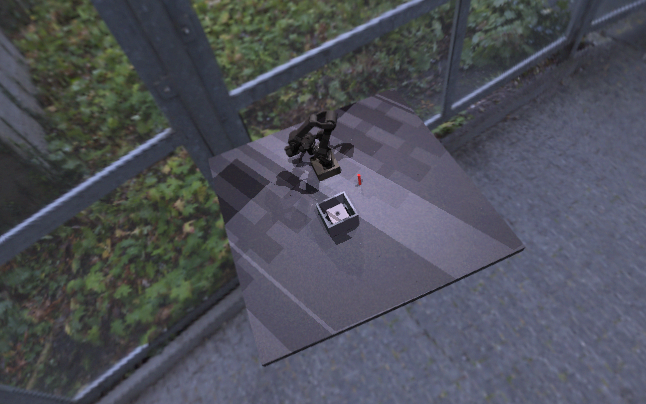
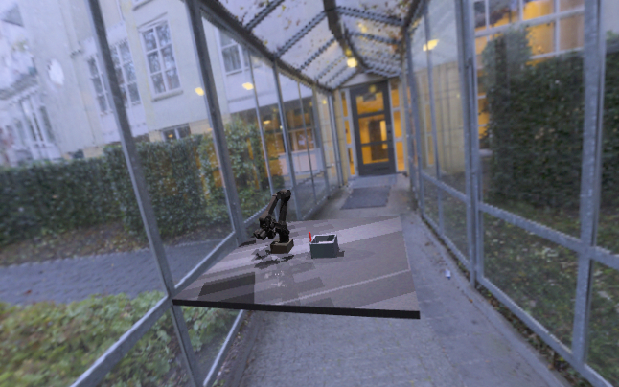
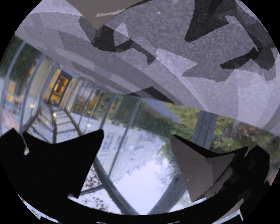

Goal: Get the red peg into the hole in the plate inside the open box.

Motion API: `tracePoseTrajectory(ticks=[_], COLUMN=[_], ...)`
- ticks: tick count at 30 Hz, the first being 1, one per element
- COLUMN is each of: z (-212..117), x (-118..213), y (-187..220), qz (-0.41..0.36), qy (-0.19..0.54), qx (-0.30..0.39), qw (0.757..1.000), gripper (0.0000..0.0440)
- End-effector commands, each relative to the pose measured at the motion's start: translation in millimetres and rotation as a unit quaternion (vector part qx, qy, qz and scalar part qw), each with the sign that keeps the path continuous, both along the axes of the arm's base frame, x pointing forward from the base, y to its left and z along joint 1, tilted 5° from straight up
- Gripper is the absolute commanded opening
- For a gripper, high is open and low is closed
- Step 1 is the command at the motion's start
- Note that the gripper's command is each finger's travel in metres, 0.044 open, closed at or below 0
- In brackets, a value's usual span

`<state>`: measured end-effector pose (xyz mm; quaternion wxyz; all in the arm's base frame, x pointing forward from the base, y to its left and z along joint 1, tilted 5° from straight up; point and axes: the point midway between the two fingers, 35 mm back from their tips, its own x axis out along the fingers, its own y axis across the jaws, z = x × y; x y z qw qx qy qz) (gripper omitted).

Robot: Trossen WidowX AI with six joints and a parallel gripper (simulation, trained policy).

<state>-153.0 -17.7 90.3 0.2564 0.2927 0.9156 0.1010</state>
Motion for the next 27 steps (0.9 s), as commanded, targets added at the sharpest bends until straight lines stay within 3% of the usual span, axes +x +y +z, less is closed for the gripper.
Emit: tracePoseTrajectory(ticks=[1, 3, 14, 27], z=[1, 4, 23, 50], x=[-1, 0, 24, 93], y=[-6, -19, -91, -157], qz=[0.004, 0.018, 0.082, 0.129], qy=[0.003, 0.011, 0.036, -0.012], qx=[-0.013, -0.040, -0.213, -0.412], qw=[1.000, 0.999, 0.973, 0.902], gripper=[0.0422, 0.0440, 0.0440, 0.0440])
